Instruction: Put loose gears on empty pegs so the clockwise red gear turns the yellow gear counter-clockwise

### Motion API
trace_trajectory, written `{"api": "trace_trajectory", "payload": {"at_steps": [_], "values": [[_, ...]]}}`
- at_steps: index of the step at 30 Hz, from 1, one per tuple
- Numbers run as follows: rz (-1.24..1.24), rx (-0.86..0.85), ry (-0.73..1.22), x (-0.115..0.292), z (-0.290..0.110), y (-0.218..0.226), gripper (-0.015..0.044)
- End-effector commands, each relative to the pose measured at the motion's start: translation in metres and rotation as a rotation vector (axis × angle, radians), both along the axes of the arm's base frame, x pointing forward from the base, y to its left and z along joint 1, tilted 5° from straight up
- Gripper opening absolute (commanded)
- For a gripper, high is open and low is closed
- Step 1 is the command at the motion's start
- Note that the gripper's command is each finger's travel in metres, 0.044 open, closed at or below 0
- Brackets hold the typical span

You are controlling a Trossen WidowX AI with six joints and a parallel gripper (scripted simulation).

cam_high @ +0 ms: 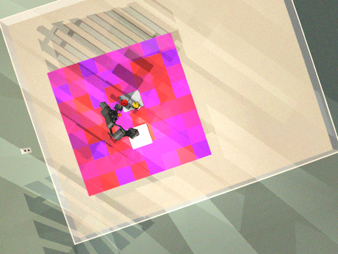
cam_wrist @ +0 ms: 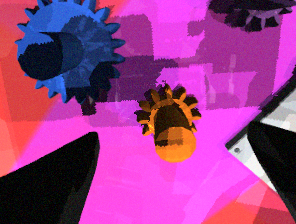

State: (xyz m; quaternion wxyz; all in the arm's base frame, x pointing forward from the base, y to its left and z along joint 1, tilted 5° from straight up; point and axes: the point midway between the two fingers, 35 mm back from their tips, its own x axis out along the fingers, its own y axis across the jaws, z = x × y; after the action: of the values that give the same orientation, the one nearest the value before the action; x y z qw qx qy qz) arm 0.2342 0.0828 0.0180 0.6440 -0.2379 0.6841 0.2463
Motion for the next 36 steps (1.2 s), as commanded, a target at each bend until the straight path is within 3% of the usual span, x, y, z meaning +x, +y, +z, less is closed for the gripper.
{"api": "trace_trajectory", "payload": {"at_steps": [1,11,19,36], "values": [[0.005,0.004,0.000,0.000,-0.001,0.001,0.0335],[0.005,0.004,0.000,0.000,-0.001,0.001,0.0072],[0.005,0.004,0.000,0.000,-0.001,0.001,0.0000],[0.010,0.003,-0.005,0.011,0.031,0.003,0.0000]]}}
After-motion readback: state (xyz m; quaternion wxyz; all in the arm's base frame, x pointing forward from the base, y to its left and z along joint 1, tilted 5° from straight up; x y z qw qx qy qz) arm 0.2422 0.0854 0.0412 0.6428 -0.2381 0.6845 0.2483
